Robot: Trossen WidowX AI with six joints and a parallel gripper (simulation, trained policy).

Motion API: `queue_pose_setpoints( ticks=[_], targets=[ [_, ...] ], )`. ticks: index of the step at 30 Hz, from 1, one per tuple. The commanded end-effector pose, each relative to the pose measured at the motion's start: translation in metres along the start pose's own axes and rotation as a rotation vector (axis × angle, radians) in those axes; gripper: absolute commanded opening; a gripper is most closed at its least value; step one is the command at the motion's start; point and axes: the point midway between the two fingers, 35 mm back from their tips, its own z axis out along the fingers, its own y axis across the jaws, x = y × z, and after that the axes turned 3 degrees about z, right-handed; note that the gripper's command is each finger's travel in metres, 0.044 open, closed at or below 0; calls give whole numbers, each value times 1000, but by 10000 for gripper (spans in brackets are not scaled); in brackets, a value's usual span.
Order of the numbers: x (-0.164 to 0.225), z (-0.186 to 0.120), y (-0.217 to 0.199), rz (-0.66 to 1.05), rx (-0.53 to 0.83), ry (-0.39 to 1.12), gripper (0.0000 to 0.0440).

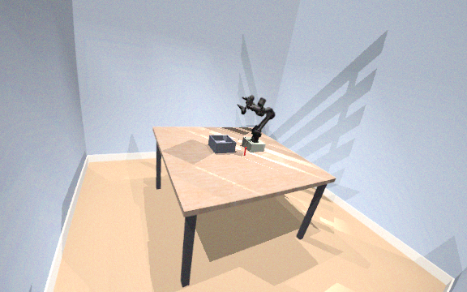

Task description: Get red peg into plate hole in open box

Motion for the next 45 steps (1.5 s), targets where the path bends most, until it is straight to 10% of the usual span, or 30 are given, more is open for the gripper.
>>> queue_pose_setpoints(
  ticks=[1,17,45],
  targets=[
    [-3,0,3,10,-11,-16,416],
    [-21,-9,124,250,-462,27,440],
    [67,-118,212,321,-795,904,440]
  ],
)
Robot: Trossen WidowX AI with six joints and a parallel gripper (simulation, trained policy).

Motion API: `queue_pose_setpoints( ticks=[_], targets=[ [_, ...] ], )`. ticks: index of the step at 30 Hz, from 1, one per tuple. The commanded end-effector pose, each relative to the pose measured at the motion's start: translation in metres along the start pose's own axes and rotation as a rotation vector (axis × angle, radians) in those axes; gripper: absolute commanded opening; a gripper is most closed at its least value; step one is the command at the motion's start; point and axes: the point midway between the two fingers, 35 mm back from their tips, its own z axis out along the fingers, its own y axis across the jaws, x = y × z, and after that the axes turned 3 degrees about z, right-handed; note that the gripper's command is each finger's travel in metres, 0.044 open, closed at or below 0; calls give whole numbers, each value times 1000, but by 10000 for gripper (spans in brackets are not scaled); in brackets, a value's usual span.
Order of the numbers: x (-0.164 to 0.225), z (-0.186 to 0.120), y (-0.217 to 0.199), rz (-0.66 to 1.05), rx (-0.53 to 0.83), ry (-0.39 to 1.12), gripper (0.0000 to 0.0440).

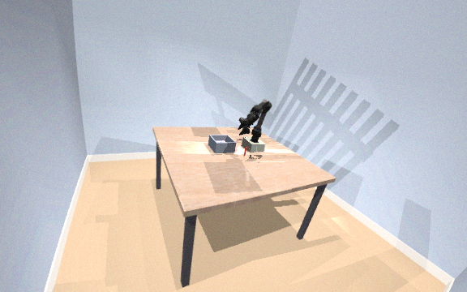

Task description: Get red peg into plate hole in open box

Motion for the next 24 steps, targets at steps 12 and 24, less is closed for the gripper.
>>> queue_pose_setpoints(
  ticks=[12,24],
  targets=[
    [64,12,16,89,98,309,440],
    [101,35,31,142,153,448,440]
  ],
)
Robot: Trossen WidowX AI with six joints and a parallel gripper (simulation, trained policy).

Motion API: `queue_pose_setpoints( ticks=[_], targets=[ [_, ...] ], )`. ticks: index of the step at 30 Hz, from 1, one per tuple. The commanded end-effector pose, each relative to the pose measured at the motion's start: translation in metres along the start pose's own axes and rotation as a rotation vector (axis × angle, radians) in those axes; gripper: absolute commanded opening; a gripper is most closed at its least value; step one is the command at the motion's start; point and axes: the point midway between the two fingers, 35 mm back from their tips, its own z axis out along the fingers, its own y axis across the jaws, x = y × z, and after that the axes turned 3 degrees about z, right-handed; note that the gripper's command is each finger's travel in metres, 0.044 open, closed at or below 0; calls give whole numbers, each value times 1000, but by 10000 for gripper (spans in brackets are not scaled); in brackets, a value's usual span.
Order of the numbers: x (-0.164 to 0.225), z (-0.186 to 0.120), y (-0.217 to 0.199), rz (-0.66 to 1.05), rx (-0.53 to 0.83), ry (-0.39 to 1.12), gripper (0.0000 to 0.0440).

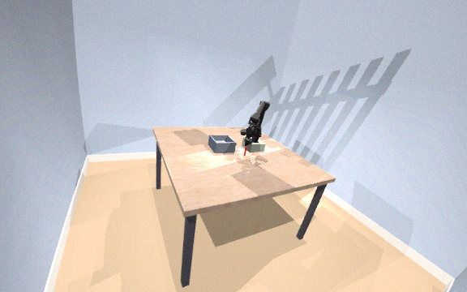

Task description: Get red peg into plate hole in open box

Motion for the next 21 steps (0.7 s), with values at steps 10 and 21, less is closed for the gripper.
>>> queue_pose_setpoints(
  ticks=[10,21],
  targets=[
    [15,39,19,40,-8,53,440],
    [22,75,29,52,-25,70,367]
  ],
)
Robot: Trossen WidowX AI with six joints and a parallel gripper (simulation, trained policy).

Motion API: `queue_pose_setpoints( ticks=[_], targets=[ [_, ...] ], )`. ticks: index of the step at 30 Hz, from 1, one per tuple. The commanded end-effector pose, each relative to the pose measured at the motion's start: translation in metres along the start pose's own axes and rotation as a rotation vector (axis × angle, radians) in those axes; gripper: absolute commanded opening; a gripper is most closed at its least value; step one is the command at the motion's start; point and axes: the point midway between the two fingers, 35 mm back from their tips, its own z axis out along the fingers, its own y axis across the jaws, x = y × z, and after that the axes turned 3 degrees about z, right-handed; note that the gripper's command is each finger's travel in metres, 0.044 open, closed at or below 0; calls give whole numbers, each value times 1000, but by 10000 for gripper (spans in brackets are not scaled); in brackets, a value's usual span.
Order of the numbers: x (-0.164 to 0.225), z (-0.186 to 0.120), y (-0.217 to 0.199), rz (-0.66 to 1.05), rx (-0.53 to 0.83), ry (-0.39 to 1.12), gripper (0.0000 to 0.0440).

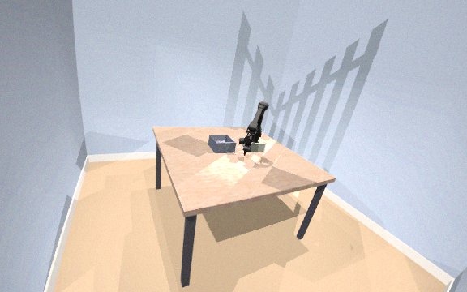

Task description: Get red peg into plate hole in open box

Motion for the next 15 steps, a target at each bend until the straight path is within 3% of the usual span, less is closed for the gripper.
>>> queue_pose_setpoints(
  ticks=[1,11,15],
  targets=[
    [2,8,1,5,2,12,340],
    [5,22,0,22,46,40,80],
    [2,22,0,23,69,31,12]
  ],
)
